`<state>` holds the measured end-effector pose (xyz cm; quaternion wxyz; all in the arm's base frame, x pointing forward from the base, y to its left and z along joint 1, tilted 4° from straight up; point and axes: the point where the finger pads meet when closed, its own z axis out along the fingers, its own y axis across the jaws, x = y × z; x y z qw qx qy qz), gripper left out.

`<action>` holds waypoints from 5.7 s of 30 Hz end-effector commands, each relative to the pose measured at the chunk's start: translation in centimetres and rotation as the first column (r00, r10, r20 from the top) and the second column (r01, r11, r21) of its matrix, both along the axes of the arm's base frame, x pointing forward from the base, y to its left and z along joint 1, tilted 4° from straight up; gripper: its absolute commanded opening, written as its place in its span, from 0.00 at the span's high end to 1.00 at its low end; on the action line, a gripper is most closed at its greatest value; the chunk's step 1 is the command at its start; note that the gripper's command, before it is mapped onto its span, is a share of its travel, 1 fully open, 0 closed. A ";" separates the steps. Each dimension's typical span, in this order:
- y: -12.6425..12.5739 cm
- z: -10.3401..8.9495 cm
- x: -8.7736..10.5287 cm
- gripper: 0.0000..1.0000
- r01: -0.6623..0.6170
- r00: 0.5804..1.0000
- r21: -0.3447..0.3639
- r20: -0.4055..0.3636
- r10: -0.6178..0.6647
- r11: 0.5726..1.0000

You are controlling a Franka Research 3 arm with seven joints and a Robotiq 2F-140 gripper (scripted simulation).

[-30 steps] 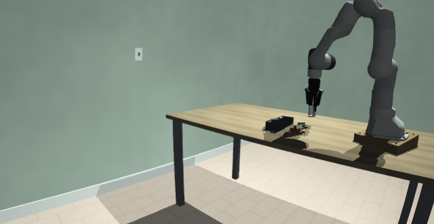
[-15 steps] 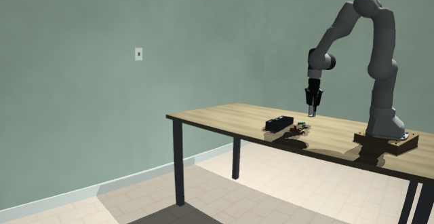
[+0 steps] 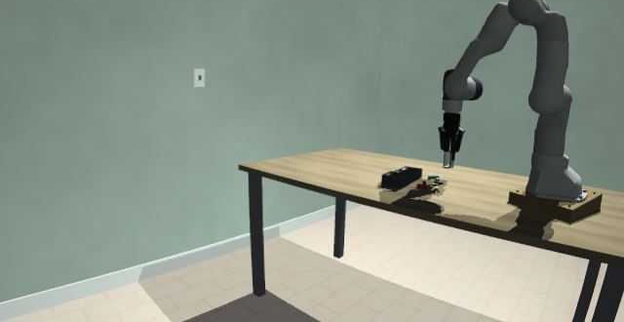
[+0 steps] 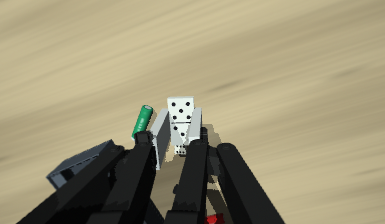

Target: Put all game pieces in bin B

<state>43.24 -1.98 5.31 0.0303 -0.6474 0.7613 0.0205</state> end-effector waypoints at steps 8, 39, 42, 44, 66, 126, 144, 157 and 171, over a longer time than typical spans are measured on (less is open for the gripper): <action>-0.1 0.1 0.0 0.87 0.005 1.000 -0.001 -0.001 -0.005 1.000; 2.2 0.9 0.9 0.87 0.005 1.000 -0.001 -0.001 -0.005 1.000; 3.8 1.0 1.6 0.87 0.005 1.000 -0.001 -0.001 -0.005 1.000; 4.9 1.1 2.0 0.87 0.005 1.000 -0.001 -0.001 -0.005 1.000; 16.1 1.9 6.5 0.87 0.005 1.000 -0.001 -0.001 -0.005 1.000; 24.2 1.1 9.6 0.87 -0.388 0.921 -0.014 0.025 0.389 0.921; 24.4 -1.9 9.7 0.87 -0.388 0.921 -0.014 0.025 0.389 0.921; 24.6 -1.9 10.0 0.87 -0.388 0.921 -0.014 0.025 0.389 0.921; 24.5 -1.9 10.0 0.81 -0.388 0.921 -0.014 0.025 0.389 0.921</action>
